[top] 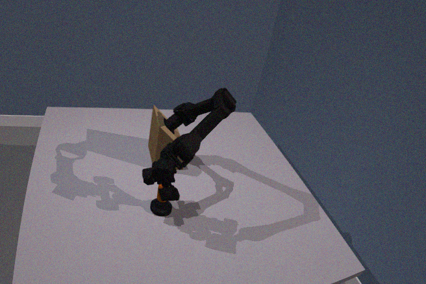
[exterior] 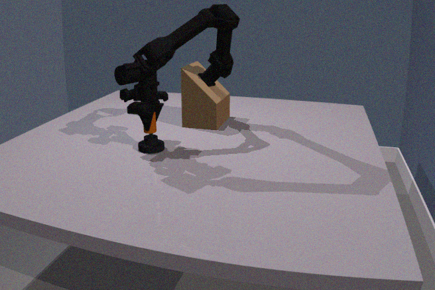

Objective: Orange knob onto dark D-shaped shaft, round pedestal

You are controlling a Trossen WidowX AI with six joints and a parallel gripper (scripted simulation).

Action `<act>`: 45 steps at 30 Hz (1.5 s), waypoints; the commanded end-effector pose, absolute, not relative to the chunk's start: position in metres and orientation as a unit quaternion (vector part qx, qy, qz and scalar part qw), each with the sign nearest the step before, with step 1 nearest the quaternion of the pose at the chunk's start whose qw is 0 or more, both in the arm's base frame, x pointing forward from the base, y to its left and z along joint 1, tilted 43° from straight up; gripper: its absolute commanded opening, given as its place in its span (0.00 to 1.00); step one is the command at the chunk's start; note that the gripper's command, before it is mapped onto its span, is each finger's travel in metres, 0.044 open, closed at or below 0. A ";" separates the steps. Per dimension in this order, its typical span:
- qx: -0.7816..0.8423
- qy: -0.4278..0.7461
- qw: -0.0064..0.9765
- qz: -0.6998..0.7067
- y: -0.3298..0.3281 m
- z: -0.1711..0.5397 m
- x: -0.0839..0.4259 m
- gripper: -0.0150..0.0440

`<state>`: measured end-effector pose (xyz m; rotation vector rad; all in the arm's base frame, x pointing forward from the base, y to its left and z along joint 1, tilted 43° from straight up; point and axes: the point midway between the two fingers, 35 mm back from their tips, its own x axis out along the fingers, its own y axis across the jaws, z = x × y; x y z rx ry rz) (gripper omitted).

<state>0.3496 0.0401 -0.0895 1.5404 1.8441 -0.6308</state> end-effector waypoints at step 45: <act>0.588 0.701 0.325 -0.241 0.051 -0.100 0.348 0.70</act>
